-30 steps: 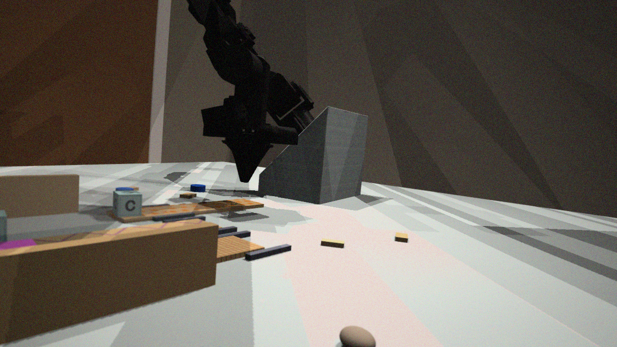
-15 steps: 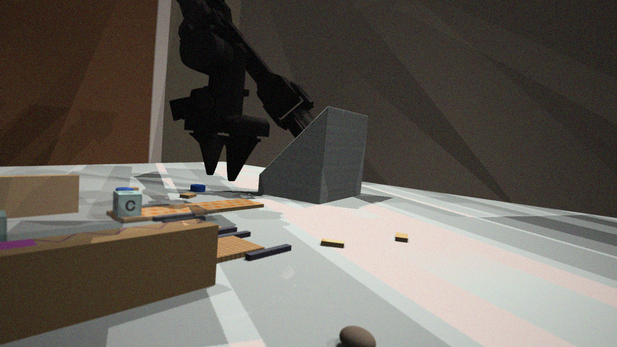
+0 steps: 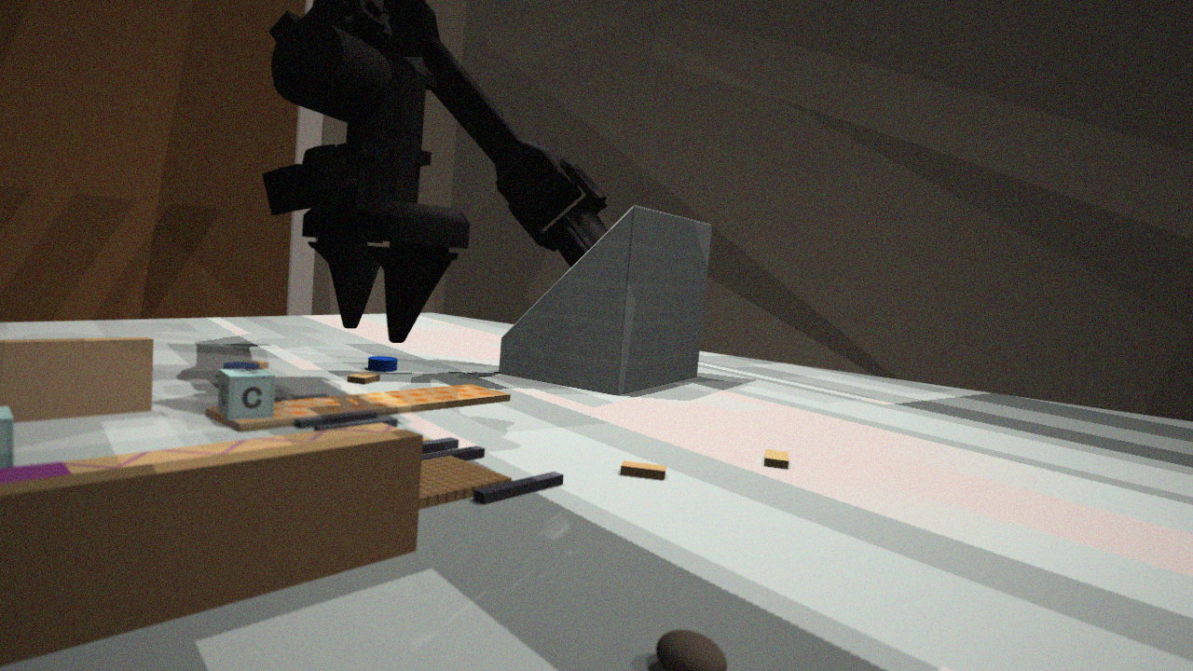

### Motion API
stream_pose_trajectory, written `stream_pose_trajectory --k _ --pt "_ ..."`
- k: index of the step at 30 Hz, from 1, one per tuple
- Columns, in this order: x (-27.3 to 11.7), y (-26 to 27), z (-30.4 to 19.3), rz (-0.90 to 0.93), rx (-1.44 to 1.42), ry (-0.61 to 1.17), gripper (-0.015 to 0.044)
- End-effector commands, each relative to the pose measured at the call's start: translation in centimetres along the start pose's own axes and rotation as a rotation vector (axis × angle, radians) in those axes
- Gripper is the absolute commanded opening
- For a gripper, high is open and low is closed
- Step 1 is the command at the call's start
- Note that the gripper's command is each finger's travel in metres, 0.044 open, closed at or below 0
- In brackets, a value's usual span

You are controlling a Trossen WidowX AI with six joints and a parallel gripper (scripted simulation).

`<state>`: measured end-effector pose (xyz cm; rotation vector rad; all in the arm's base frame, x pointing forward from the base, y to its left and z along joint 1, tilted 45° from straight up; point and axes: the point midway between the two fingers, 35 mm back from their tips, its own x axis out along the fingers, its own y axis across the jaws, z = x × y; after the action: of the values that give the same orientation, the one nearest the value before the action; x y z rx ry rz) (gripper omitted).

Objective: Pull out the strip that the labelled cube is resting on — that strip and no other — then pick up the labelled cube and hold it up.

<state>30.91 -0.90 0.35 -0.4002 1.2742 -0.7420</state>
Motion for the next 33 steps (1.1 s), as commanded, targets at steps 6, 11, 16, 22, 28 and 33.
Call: stream_pose_trajectory --k 6,11,16,22,28,33 --pt "-0.3 0.6 3.3 -0.006 -0.006 0.003 0.0440" --pt "-0.5 0.9 5.2 -0.006 -0.005 0.002 0.0440" --pt "-0.7 1.3 7.0 -0.006 -0.004 0.001 0.0440" --pt "-0.7 1.7 9.3 -0.006 -0.003 0.000 0.0440" --pt "-0.4 1.8 9.9 -0.005 -0.003 0.000 0.0361" --pt "0.4 1.8 9.9 -0.005 -0.003 0.000 0.0250"
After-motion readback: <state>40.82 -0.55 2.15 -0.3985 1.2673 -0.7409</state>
